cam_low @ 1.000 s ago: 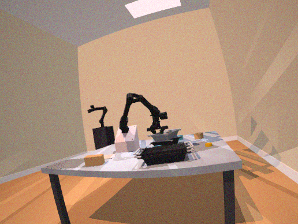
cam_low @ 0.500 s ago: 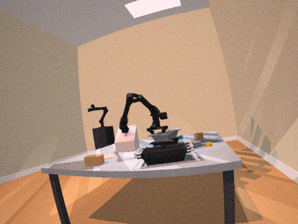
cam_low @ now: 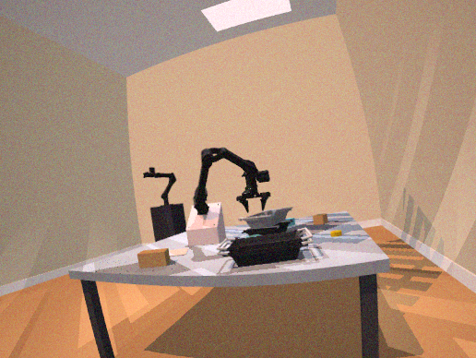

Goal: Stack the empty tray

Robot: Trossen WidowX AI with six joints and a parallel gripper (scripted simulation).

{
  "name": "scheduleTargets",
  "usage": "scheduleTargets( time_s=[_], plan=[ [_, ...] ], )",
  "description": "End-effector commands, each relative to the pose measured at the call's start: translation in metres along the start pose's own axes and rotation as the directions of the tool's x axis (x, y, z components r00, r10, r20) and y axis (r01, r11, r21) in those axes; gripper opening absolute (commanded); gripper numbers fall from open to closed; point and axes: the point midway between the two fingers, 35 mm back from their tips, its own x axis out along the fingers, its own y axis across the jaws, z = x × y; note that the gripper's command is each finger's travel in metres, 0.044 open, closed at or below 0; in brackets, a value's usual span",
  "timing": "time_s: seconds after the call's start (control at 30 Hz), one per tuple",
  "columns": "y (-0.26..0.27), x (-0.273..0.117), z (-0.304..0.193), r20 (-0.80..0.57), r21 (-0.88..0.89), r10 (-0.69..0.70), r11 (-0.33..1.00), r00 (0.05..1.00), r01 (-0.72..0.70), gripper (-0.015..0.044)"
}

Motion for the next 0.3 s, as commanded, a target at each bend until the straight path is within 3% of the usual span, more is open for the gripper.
scheduleTargets(
  time_s=[0.0, 0.27],
  plan=[
    [0.000, -0.037, 0.002, -0.006, 0.008, 0.004, 1.000, 1.000, -0.004, 0.0440],
    [-0.012, -0.049, 0.003, -0.004, 0.008, 0.003, 1.000, 1.000, -0.003, 0.0440]
  ],
)
